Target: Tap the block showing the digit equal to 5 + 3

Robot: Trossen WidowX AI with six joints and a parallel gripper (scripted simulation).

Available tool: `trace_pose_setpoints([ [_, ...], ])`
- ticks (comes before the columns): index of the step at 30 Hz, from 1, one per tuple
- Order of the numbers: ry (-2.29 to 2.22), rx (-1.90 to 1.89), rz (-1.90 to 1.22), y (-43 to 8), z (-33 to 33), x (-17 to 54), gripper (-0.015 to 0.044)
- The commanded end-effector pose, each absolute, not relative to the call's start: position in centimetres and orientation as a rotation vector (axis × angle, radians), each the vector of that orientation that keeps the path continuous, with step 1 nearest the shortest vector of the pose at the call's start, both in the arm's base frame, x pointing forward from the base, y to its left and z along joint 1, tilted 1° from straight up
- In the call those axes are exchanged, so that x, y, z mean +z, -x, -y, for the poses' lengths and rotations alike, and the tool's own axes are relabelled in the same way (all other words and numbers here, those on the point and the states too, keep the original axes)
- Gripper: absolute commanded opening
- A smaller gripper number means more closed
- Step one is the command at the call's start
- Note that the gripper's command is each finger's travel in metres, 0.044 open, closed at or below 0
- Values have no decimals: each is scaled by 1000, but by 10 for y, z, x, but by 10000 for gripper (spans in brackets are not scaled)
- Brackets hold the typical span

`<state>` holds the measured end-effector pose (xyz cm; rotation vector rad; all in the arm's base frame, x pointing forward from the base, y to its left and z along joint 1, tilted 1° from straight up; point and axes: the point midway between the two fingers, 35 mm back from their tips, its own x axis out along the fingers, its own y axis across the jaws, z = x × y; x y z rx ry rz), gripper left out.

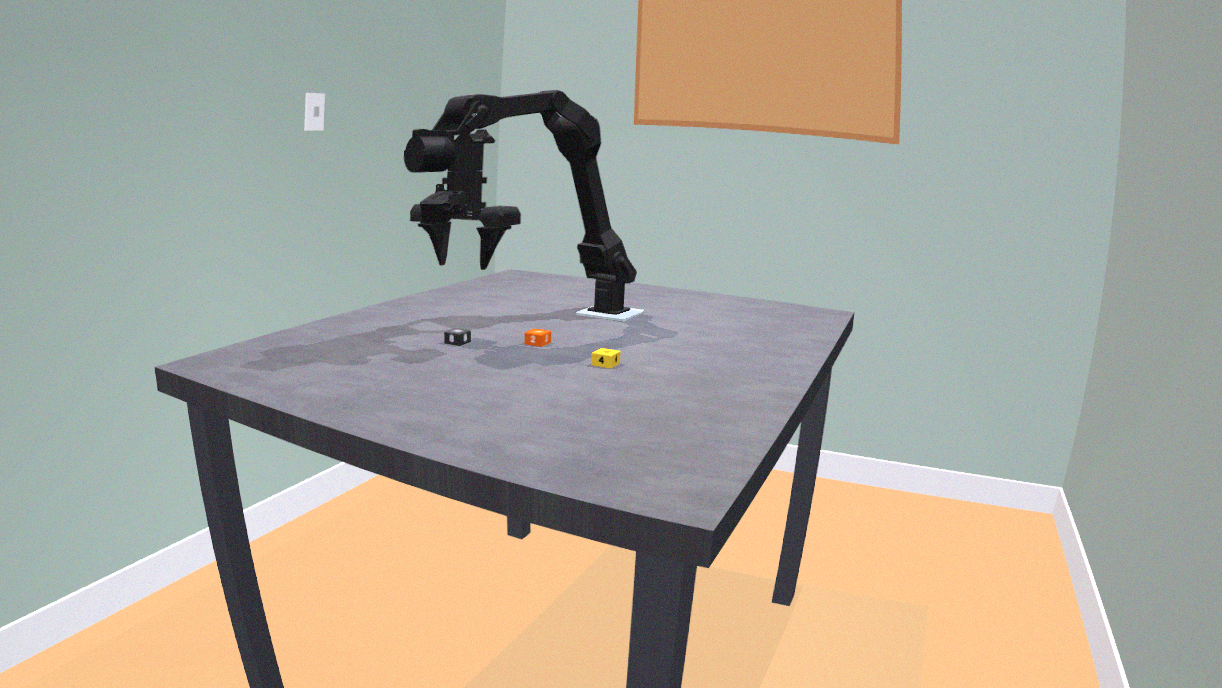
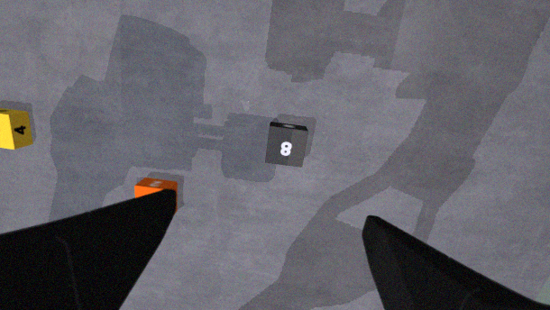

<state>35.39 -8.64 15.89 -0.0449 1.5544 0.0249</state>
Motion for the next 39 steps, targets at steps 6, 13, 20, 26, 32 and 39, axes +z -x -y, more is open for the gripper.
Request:
trace_pose_setpoints([
  [6, 44, 32, -1558, -357, 87, 124, 295],
  [13, 44, 32, -1558, -355, 86, 77, 111],
  [20, 44, 32, -1558, -355, 86, 77, 20],
  [26, 44, 32, -1558, -355, 86, 76, 20],
  [32, 44, 32, -1558, -355, 87, 67, 20],
  [39, 44, 32, -1558, -355, 87, 56, 20],
])
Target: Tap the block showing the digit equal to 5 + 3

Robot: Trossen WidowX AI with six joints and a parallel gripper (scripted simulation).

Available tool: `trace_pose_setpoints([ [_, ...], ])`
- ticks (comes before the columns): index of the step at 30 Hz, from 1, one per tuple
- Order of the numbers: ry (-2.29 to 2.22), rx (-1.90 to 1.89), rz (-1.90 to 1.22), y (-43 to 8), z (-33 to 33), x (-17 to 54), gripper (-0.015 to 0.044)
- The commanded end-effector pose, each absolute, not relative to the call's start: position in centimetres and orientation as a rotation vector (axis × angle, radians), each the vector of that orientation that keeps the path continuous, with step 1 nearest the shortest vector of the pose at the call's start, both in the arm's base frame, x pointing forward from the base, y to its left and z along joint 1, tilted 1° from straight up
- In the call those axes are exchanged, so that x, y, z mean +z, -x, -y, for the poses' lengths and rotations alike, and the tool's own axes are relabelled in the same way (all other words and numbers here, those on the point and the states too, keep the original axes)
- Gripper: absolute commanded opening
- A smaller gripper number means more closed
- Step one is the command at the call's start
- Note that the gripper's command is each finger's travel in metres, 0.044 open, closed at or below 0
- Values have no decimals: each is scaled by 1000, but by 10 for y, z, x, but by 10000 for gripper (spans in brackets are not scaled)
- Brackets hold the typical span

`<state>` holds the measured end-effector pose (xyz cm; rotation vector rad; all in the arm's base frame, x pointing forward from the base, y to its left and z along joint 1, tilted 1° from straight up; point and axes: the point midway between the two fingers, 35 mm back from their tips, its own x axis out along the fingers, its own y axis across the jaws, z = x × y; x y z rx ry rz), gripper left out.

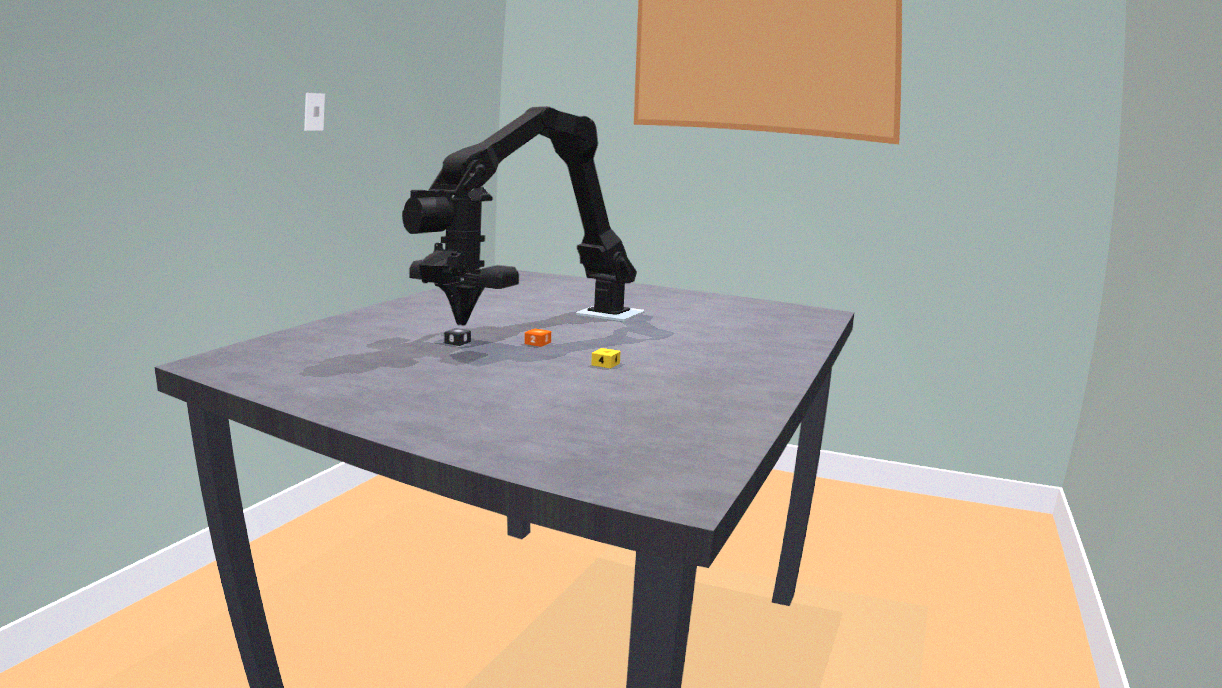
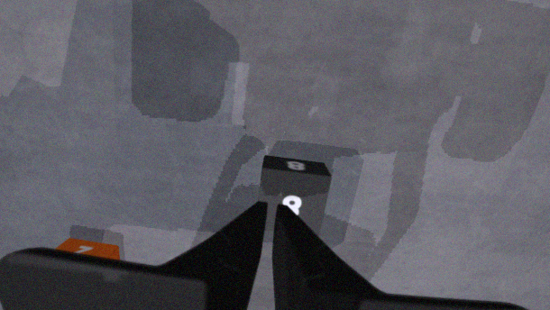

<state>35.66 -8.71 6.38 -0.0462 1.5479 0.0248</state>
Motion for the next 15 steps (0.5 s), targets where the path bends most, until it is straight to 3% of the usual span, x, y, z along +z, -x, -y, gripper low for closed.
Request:
trace_pose_setpoints([
  [1, 44, 32, -1558, -355, 87, 54, 20],
  [15, 45, 28, -1553, -356, 87, 59, 20],
])
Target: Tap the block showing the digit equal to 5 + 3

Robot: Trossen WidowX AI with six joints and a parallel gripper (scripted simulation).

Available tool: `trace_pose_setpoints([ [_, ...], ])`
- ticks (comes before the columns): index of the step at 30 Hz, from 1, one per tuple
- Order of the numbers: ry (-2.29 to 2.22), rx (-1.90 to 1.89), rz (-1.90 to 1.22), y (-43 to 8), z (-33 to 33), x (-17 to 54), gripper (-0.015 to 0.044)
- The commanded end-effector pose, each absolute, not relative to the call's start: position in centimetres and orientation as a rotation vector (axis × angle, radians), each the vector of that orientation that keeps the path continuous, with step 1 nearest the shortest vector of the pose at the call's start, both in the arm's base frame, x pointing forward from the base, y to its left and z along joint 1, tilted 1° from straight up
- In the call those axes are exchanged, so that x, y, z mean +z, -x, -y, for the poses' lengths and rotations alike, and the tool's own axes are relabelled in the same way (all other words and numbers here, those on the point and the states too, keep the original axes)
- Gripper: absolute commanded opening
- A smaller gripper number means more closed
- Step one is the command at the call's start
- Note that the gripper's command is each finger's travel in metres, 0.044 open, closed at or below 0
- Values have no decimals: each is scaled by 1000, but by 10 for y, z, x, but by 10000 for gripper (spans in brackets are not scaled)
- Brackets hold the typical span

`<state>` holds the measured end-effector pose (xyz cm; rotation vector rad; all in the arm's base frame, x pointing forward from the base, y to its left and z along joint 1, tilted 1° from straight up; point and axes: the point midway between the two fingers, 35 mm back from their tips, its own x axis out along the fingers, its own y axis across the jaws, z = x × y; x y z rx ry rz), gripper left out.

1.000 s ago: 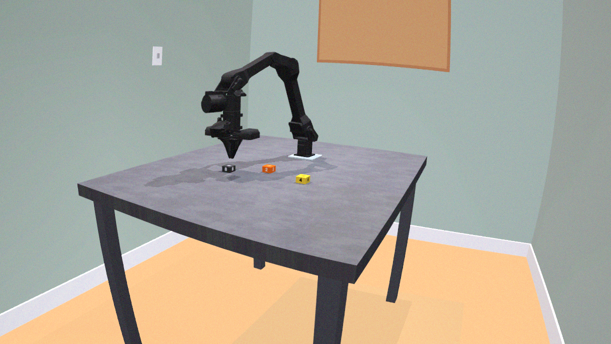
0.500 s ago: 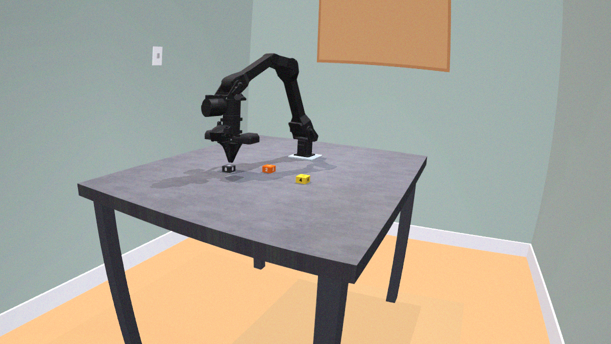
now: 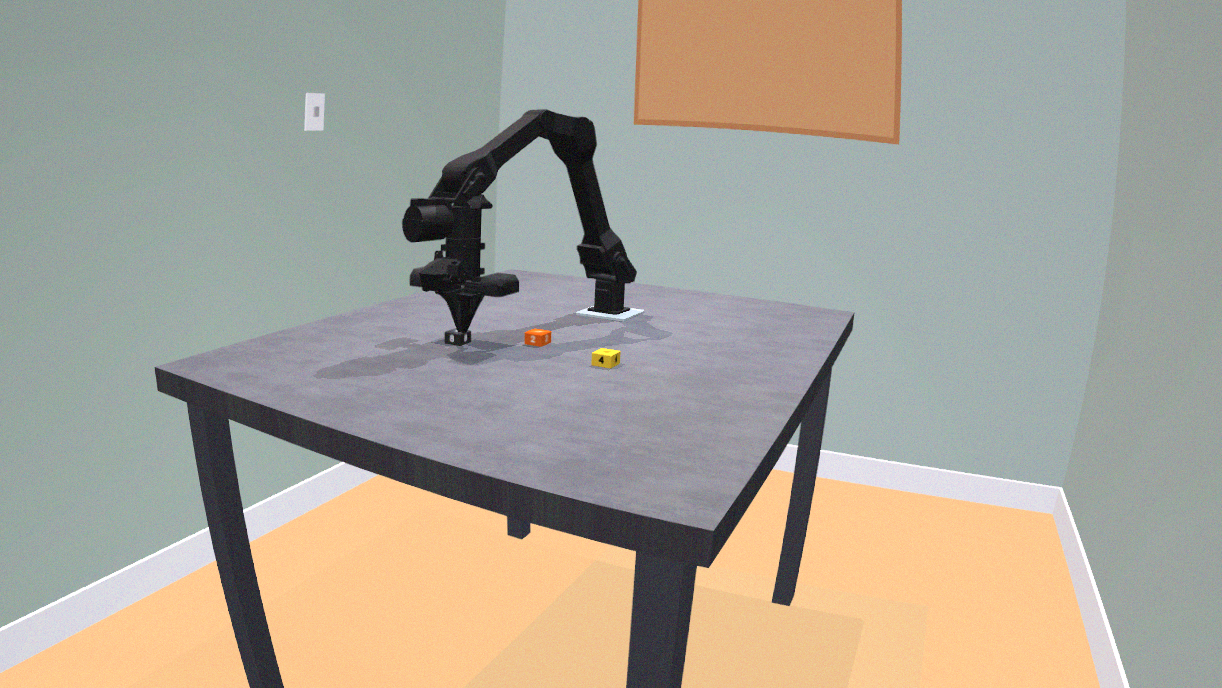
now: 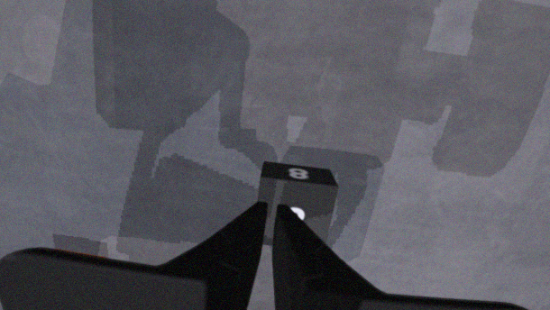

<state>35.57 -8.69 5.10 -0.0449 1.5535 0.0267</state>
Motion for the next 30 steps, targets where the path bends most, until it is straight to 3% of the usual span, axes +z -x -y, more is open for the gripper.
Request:
trace_pose_setpoints([
  [1, 45, 30, -1556, -355, 87, 68, 20],
  [6, 44, 32, -1558, -355, 86, 77, 20],
  [13, 46, 54, -1565, -352, -9, 96, 204],
  [20, 37, 53, -1564, -316, -115, 125, 387],
  [30, 25, 51, -1567, -233, -212, 158, 400],
])
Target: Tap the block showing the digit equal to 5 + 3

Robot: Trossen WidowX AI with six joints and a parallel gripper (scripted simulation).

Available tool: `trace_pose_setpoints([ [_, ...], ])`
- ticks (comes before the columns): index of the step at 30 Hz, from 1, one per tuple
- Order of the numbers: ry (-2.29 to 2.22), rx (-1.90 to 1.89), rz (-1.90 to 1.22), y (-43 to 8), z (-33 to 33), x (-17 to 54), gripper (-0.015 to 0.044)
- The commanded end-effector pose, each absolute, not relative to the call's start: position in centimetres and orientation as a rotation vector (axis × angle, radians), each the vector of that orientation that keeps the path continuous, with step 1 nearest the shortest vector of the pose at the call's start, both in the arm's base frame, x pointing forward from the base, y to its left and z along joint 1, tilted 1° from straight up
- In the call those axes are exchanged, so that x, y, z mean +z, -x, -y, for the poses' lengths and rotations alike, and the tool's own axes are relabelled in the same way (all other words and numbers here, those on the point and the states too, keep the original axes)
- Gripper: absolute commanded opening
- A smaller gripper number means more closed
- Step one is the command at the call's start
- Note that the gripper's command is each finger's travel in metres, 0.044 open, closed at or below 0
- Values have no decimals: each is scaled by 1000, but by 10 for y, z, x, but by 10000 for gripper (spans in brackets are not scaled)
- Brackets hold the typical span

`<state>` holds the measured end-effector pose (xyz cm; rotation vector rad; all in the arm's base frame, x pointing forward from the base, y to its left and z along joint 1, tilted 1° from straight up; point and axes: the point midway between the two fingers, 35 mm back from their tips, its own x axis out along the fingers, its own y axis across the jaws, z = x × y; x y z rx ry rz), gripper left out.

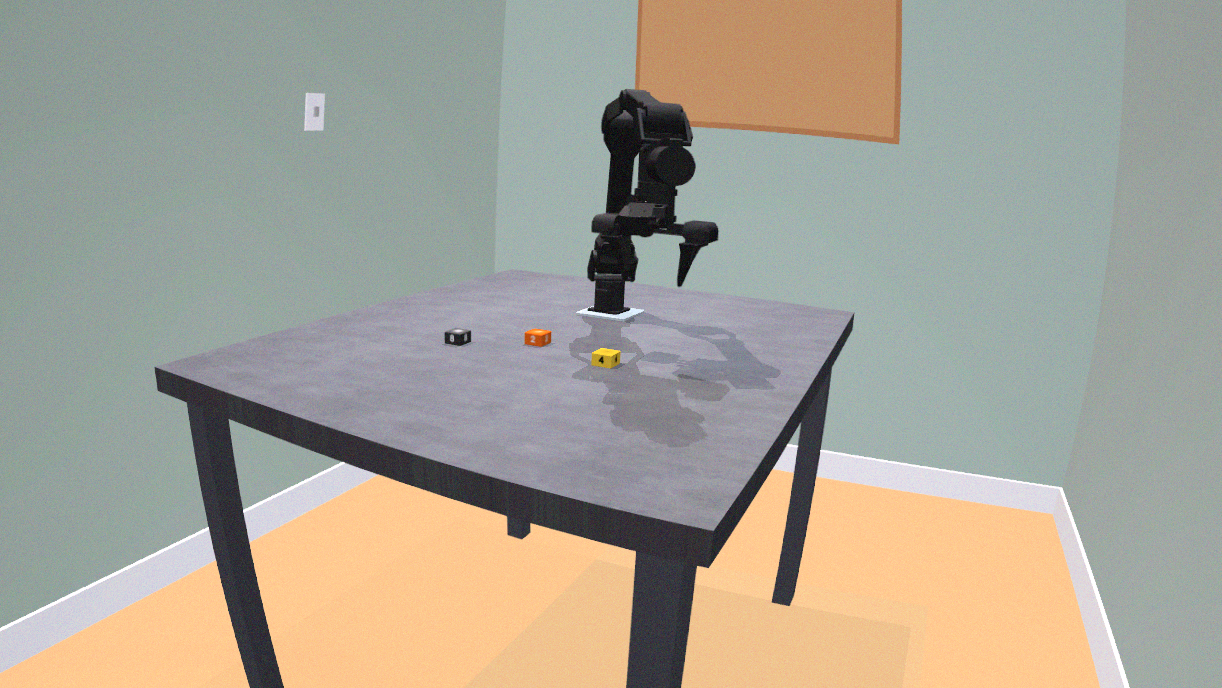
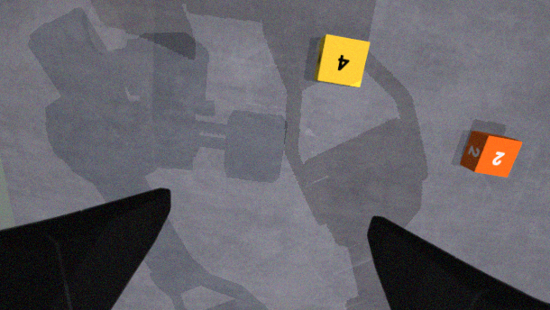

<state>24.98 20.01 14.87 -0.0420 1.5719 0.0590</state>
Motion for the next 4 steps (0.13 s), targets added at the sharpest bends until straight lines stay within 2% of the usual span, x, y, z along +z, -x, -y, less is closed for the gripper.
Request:
trace_pose_setpoints([
  [1, 25, 51, -1567, -233, -212, 158, 400],
  [4, 25, 51, -1567, -233, -212, 158, 400],
])
